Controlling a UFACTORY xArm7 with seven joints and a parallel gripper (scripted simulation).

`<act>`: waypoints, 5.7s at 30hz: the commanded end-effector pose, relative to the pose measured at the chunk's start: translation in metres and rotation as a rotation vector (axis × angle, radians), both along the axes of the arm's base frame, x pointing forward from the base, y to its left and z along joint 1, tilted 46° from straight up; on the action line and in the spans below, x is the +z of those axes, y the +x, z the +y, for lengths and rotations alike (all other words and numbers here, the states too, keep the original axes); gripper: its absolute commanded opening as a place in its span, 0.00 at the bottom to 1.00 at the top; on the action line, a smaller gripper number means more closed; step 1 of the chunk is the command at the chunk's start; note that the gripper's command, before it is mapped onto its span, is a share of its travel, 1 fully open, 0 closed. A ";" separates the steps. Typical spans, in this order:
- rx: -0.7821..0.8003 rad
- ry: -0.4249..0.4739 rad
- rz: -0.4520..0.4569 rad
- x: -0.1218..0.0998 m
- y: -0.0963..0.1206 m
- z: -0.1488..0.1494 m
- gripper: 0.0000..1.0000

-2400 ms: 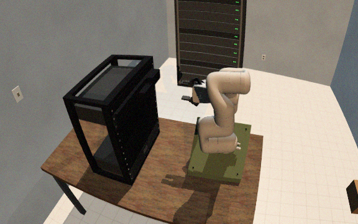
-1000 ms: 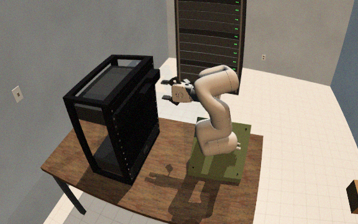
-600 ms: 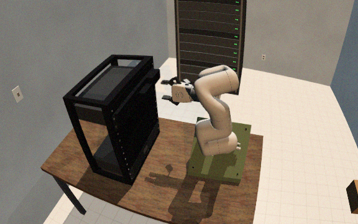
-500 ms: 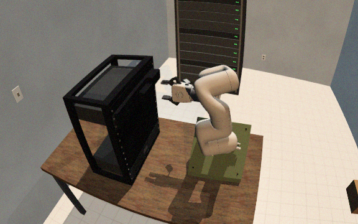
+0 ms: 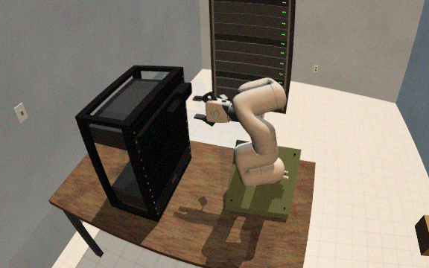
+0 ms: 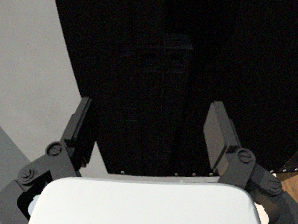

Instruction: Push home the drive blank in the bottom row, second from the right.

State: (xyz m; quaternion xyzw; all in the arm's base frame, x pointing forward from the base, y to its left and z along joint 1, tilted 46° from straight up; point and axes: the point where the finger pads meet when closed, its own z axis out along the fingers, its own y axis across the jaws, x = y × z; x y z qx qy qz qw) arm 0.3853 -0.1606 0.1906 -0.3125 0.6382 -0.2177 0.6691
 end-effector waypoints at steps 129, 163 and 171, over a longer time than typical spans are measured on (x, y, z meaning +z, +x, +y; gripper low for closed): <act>-0.001 -0.002 -0.002 0.002 0.063 0.047 0.00; -0.001 -0.002 -0.002 0.002 0.072 0.048 0.00; -0.001 -0.002 -0.002 0.002 0.074 0.048 0.00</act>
